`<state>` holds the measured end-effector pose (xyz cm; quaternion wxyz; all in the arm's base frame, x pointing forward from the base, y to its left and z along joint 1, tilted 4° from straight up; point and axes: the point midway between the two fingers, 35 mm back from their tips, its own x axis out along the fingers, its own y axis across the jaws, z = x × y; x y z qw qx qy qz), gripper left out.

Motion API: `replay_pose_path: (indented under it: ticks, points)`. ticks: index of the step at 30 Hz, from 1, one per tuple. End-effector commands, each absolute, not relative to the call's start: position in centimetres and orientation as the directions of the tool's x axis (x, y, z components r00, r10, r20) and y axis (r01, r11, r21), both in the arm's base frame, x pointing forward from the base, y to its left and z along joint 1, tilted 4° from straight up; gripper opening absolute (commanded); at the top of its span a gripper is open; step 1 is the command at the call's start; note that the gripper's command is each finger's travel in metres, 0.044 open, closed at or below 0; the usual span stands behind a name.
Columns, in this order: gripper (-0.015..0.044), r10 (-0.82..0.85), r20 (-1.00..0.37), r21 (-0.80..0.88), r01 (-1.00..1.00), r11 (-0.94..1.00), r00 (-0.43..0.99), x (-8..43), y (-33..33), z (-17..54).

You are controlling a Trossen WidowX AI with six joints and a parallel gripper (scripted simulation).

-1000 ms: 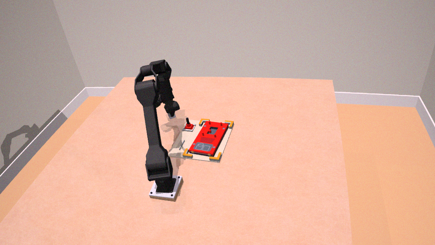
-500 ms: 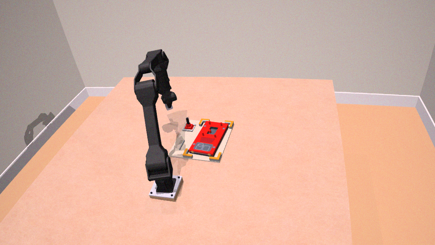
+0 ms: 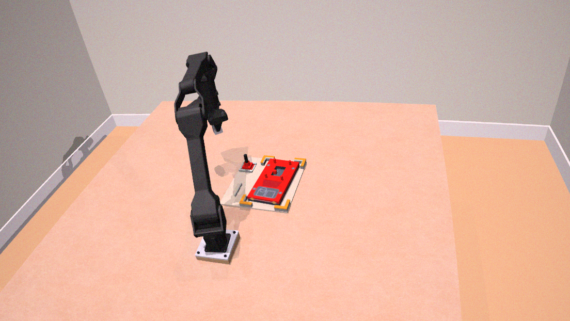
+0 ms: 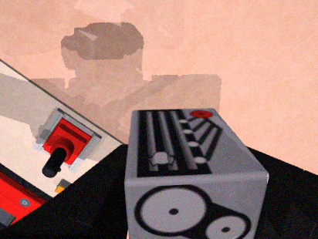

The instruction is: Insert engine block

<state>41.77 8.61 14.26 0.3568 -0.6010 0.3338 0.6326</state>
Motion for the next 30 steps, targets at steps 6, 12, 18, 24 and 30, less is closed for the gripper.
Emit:
replay_pose_path:
  ticks: [6,12,18,24,30]
  points:
    - [0.0,0.047,-0.999,0.004,-0.909,-0.416,-0.026,41.7,8.6,14.0]
    - [0.0,0.047,-0.999,0.015,-0.975,-0.222,-0.026,41.7,8.6,13.6]
    - [0.0,0.047,-0.999,0.025,-1.0,-0.018,-0.026,41.7,8.7,13.4]
    - [0.0,0.047,-0.999,0.034,-0.981,0.189,-0.026,41.7,8.7,13.3]
    - [0.0,0.047,-0.999,0.042,-0.921,0.387,-0.026,41.7,8.7,13.2]
